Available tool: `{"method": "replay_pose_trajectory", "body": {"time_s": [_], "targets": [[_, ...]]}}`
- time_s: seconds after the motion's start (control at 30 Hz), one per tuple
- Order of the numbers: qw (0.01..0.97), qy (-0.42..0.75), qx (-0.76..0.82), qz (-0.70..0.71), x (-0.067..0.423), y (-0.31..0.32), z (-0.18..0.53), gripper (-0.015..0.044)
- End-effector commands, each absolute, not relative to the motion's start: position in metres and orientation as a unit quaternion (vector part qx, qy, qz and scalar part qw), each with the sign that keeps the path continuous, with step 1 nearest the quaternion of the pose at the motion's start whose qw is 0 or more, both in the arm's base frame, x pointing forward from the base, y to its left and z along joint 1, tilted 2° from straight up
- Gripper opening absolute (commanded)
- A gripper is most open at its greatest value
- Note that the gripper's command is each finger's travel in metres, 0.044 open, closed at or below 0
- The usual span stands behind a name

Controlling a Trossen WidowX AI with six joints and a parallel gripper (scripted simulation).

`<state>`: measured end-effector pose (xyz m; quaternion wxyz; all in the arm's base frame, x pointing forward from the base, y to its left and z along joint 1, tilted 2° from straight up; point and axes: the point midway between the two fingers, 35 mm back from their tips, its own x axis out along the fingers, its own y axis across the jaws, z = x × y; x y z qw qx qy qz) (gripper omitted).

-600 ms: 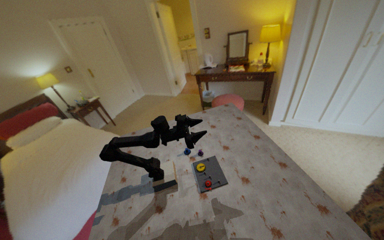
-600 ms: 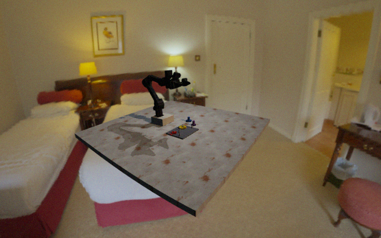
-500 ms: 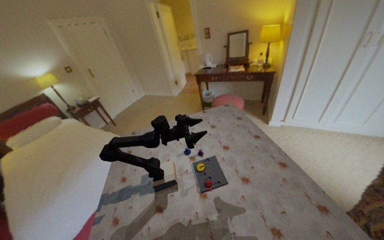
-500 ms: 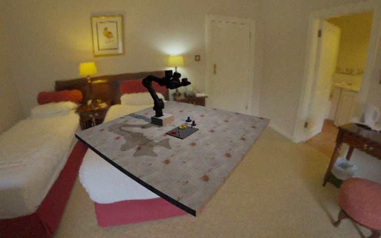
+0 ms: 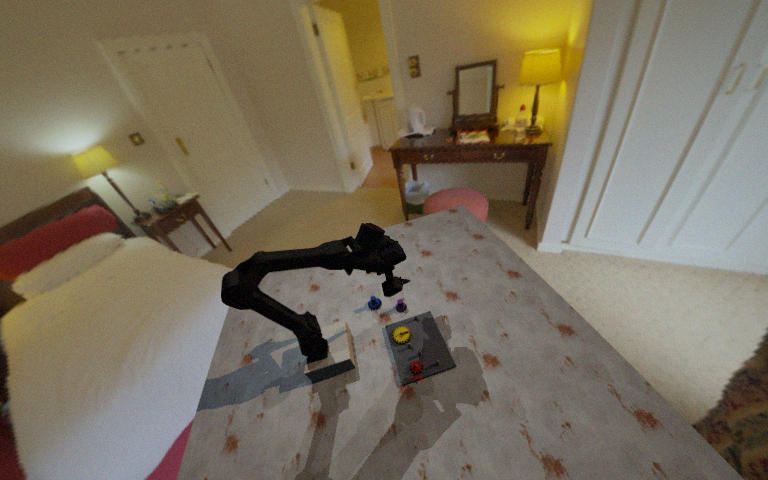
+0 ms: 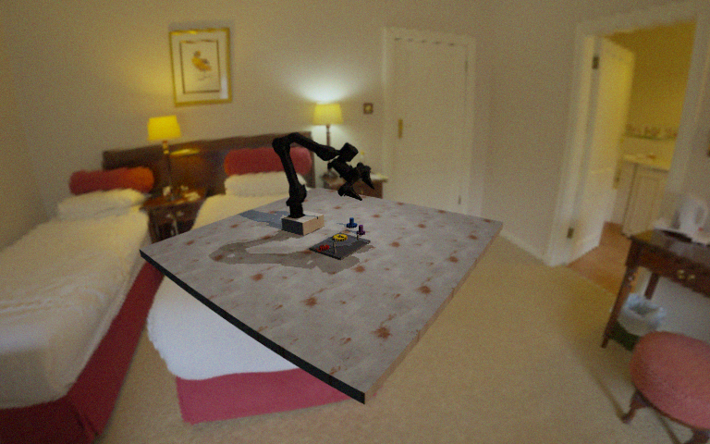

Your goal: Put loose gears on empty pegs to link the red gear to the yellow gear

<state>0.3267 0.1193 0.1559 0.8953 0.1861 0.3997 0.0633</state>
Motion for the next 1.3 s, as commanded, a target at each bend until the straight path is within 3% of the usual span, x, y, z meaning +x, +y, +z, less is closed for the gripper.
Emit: {"method": "replay_pose_trajectory", "body": {"time_s": [0.0,0.27,1.27], "targets": [[0.828,0.525,0.196,0.025,0.297,0.148,0.109,0.0440],[0.688,0.701,0.142,-0.123,0.211,0.175,0.045,0.0440],[0.685,0.704,0.140,-0.127,0.207,0.179,0.004,0.0440]]}}
